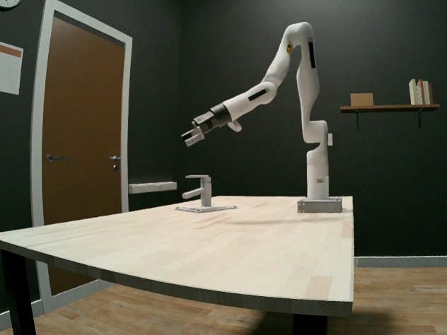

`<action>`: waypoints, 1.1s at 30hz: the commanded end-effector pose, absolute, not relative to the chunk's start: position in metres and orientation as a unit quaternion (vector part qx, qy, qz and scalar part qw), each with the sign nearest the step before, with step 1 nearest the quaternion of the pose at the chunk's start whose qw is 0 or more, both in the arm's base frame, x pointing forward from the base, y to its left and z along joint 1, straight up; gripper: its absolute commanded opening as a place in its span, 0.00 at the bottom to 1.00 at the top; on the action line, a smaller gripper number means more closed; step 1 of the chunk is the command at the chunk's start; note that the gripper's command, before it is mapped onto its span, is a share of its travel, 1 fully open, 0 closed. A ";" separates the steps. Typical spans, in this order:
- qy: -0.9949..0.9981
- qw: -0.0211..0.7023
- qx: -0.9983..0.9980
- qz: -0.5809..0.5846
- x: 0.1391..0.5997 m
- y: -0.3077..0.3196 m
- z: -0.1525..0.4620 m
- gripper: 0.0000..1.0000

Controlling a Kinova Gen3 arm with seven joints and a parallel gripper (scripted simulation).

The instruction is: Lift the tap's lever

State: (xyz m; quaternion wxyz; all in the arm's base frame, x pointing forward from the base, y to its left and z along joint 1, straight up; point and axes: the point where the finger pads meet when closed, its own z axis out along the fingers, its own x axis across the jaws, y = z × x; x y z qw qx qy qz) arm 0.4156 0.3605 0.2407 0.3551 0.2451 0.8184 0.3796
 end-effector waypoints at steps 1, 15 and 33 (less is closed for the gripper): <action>0.818 0.355 0.245 0.380 0.416 0.361 0.241 1.00; 0.832 0.345 0.234 0.365 0.419 0.366 0.232 1.00; 0.882 0.295 0.210 0.301 0.441 0.373 0.197 1.00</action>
